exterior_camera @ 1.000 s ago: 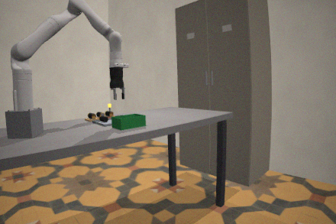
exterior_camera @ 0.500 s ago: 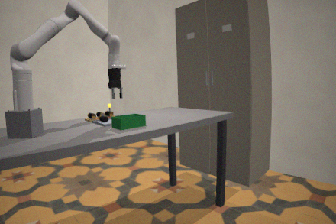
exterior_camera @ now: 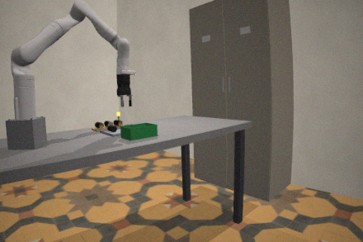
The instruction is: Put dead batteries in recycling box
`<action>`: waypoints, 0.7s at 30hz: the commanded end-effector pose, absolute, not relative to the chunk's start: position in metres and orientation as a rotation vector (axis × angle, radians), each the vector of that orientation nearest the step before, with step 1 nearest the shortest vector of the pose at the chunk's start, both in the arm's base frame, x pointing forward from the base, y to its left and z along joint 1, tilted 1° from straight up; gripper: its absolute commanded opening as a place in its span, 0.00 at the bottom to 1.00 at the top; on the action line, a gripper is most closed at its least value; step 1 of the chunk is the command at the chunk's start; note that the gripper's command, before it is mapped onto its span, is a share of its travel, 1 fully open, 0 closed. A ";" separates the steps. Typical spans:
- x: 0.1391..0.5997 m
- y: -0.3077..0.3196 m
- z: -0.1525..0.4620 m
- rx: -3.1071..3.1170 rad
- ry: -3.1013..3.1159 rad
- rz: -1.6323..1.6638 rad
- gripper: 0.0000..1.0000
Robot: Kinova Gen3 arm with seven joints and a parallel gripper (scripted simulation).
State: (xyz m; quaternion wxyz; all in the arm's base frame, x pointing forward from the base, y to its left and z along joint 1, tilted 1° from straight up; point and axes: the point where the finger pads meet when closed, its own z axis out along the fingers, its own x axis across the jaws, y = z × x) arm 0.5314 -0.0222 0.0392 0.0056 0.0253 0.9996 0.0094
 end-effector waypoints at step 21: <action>0.532 -0.022 0.040 0.235 3.120 0.031 0.90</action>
